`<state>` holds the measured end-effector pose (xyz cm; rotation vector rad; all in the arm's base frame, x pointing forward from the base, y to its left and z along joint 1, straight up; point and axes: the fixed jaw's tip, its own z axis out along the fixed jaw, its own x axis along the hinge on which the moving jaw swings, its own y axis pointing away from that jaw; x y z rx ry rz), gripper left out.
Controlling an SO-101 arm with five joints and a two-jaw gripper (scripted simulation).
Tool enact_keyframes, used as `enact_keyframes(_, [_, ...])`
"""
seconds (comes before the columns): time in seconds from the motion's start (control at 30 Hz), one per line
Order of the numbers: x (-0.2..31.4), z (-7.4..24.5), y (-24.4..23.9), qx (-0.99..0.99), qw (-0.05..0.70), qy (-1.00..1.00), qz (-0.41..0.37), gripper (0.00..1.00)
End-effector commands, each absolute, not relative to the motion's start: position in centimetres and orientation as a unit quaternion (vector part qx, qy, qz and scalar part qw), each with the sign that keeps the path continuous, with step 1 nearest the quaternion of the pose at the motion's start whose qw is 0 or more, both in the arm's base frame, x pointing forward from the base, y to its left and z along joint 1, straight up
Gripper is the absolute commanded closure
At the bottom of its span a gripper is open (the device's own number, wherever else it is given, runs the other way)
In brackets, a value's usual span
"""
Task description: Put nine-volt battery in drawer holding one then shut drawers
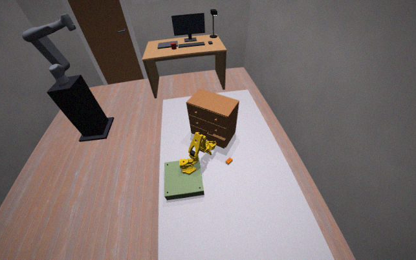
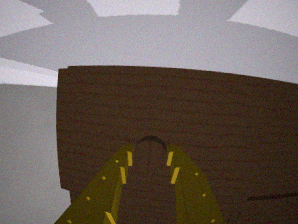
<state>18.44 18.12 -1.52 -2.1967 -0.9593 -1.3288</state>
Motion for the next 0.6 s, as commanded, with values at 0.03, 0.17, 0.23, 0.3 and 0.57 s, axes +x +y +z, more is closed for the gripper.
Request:
enact_keyframes(0.03, [18.29,-1.48,17.72,-0.789,0.200,-0.335,-0.475,1.00])
enact_keyframes(0.17, [18.16,-1.48,17.54,-0.789,0.200,-0.335,-0.475,1.00])
enact_keyframes(0.23, [18.09,-1.48,17.45,-0.789,0.200,-0.335,-0.475,1.00])
enact_keyframes(0.3, [18.02,-1.48,17.36,-0.789,0.200,-0.334,-0.475,1.00])
enact_keyframes(0.57, [17.89,-1.48,17.19,-0.789,0.199,-0.334,-0.475,1.00])
